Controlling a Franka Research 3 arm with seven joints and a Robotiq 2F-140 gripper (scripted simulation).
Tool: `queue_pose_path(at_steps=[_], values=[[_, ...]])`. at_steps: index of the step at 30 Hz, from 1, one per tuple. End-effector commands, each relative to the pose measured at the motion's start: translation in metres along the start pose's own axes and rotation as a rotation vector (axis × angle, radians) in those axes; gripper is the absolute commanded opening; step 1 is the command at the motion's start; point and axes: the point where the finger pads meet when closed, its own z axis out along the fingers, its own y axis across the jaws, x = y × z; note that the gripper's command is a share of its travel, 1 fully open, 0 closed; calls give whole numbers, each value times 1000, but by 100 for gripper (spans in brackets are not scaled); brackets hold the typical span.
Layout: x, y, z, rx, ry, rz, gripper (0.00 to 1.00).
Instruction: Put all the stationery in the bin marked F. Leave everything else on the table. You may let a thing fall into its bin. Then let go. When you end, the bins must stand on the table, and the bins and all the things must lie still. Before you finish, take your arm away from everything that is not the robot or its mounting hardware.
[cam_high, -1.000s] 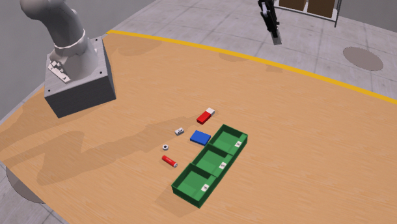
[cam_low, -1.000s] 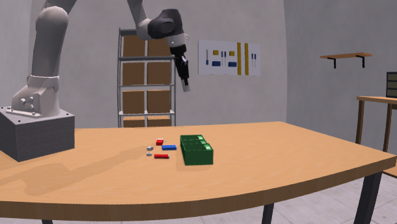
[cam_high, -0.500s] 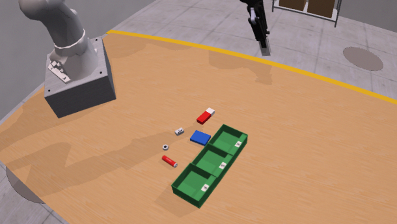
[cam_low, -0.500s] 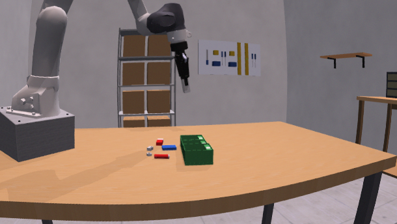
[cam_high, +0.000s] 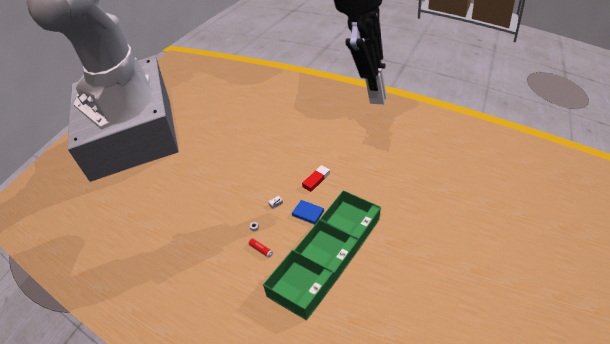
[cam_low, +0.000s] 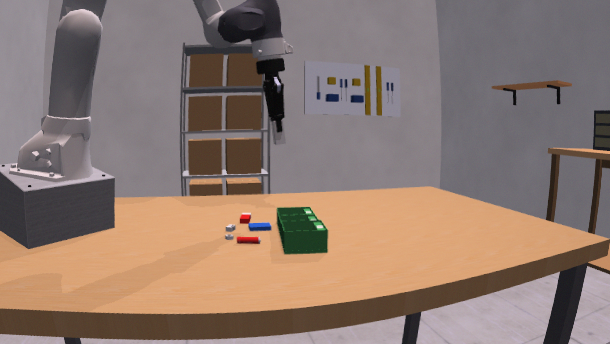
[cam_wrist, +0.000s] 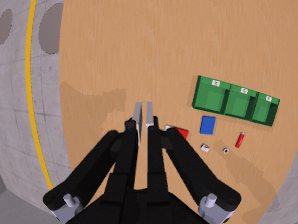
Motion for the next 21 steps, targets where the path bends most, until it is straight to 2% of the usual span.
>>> queue_pose_path(at_steps=[1, 6, 9, 11, 14, 19, 21], values=[[-14, 17, -3, -37, -47, 7, 5], [-39, 51, -10, -48, -60, 15, 5], [-41, 54, -10, -48, -60, 15, 5], [-52, 66, -13, -84, -108, 49, 5], [-69, 85, -17, -84, -108, 49, 5], [-76, 93, -19, -84, -108, 49, 5], [-89, 104, -22, -117, -158, 85, 5]])
